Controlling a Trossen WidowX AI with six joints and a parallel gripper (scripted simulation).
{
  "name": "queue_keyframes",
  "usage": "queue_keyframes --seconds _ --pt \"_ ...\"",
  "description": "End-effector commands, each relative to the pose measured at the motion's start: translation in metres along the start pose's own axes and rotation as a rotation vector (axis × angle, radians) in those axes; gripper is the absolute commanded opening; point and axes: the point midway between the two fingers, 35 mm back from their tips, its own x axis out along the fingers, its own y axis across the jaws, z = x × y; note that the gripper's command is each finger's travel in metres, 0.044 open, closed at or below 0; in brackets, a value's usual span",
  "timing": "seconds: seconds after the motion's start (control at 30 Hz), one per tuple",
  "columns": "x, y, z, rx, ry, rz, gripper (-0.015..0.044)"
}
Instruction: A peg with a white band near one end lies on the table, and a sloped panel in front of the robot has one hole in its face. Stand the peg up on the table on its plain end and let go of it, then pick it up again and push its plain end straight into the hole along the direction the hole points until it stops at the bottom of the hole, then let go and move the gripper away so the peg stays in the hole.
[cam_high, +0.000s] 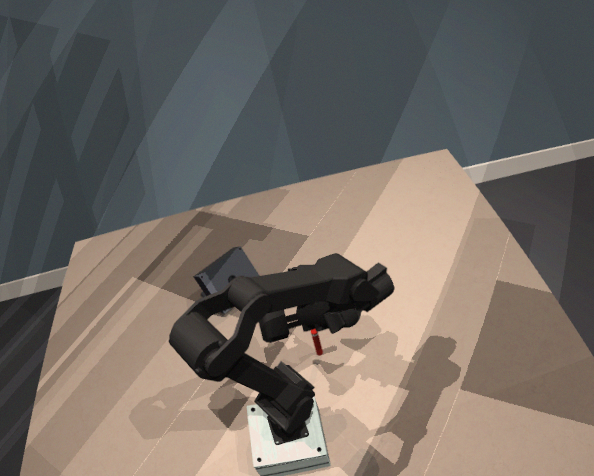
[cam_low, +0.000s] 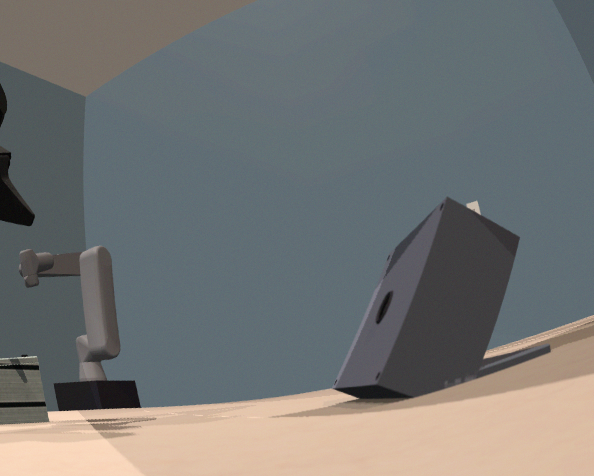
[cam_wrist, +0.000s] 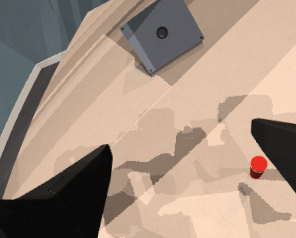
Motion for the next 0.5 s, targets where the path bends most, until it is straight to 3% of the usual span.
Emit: queue_keyframes --seconds 0.0,0.47 --pt "0.004 -0.003 -0.004 0.027 0.11 0.005 0.044" --pt "0.015 -0.014 -0.013 0.069 0.496 -0.082 0.044"
